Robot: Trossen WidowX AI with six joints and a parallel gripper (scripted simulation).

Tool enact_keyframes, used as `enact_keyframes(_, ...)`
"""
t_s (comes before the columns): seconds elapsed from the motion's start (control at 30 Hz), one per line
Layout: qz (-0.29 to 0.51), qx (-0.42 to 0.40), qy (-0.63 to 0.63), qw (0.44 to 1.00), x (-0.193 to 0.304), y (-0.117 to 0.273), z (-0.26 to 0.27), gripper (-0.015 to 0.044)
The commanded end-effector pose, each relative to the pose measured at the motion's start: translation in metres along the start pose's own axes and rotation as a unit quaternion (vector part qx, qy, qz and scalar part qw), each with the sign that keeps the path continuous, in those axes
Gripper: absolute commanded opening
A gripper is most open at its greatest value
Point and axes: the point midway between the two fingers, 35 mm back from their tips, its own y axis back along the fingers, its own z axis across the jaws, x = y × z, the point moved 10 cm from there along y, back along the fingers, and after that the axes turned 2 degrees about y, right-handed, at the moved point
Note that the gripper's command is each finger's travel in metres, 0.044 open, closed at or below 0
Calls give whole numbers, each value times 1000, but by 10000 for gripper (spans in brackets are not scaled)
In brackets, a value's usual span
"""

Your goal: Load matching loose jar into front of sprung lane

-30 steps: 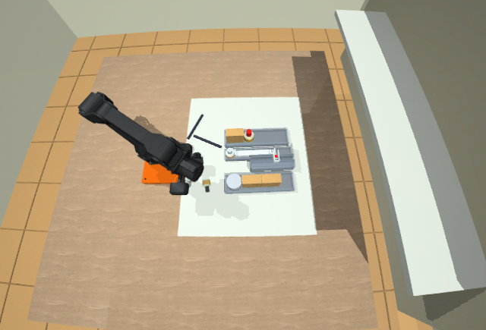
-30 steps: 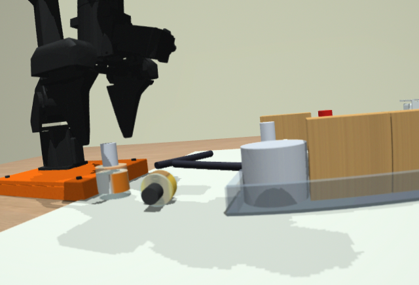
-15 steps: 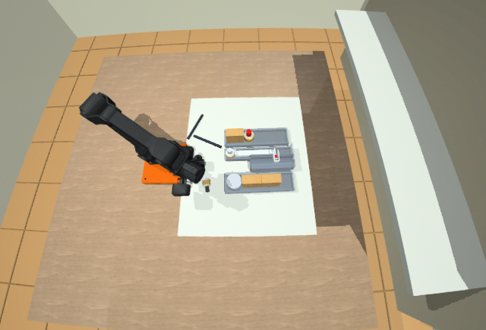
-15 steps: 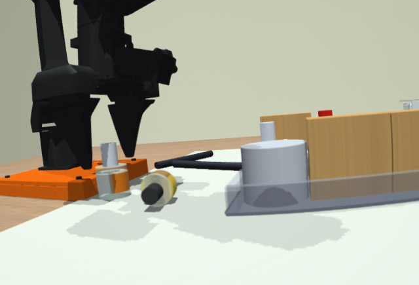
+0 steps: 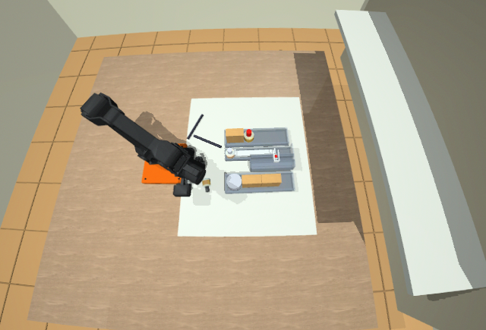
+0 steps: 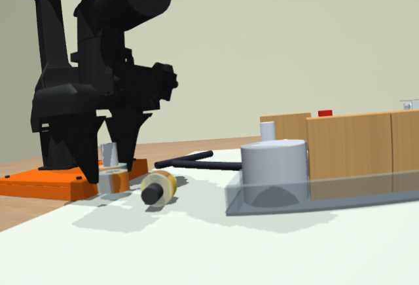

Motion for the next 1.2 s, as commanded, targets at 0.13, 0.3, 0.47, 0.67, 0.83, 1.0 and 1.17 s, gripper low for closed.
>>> enact_keyframes(0.13, 1, -3, 3, 1000, 0, -1, 0, 171)
enact_keyframes(0.3, 1, -3, 3, 1000, 0, -1, 0, 138)
enact_keyframes(0.47, 1, -3, 3, 1000, -3, 10, -2, 6)
enact_keyframes(0.67, 0, -3, 3, 1000, -6, 37, -4, 0)
enact_keyframes(0.83, 0, -3, 3, 1000, -7, 61, -5, 0)
enact_keyframes(1.0, 0, -3, 3, 1000, -5, 85, -5, 0)
enact_keyframes(1.17, 1, -3, 3, 1000, -3, 102, -4, 0)
